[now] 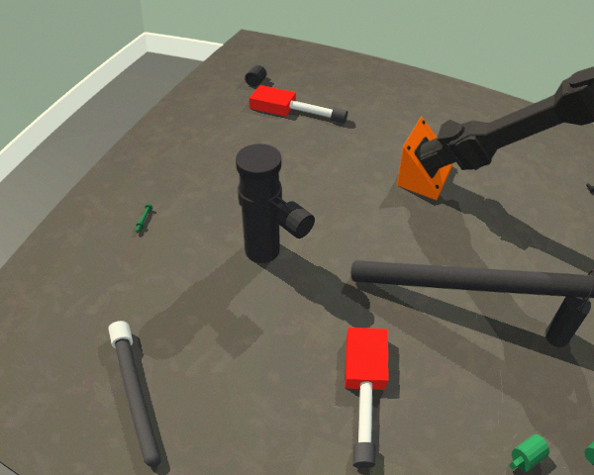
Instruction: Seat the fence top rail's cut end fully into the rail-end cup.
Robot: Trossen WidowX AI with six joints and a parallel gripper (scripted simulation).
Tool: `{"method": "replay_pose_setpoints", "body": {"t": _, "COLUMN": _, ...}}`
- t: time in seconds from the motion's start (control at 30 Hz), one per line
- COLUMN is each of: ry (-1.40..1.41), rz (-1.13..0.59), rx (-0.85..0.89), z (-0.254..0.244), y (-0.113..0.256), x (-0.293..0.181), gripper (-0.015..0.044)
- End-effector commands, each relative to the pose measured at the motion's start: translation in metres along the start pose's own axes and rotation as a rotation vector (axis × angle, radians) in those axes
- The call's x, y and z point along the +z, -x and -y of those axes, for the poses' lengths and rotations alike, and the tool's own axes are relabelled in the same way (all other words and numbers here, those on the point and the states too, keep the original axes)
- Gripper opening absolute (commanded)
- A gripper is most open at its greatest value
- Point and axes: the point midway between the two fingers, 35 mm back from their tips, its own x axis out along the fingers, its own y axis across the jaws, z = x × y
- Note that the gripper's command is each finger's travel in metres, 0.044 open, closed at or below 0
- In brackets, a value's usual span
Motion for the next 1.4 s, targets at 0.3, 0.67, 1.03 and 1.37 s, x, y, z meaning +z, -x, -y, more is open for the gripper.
{"method": "replay_pose_setpoints", "body": {"t": 0.3, "ry": -0.277, "rz": 0.153, "rx": 0.347, "z": -0.107, "y": 0.039, "x": 0.041, "gripper": 0.0440}}
{"method": "replay_pose_setpoints", "body": {"t": 0.67, "ry": -0.782, "rz": 0.180, "rx": 0.953, "z": -0.238, "y": 0.171, "x": 0.089, "gripper": 0.0440}}
{"method": "replay_pose_setpoints", "body": {"t": 1.03, "ry": -1.407, "rz": -0.123, "rx": 1.559, "z": -0.279, "y": 0.350, "x": 0.124, "gripper": 0.0440}}
{"method": "replay_pose_setpoints", "body": {"t": 1.37, "ry": -2.127, "rz": -0.845, "rx": 1.976, "z": -0.224, "y": 0.491, "x": 0.151, "gripper": 0.0440}}
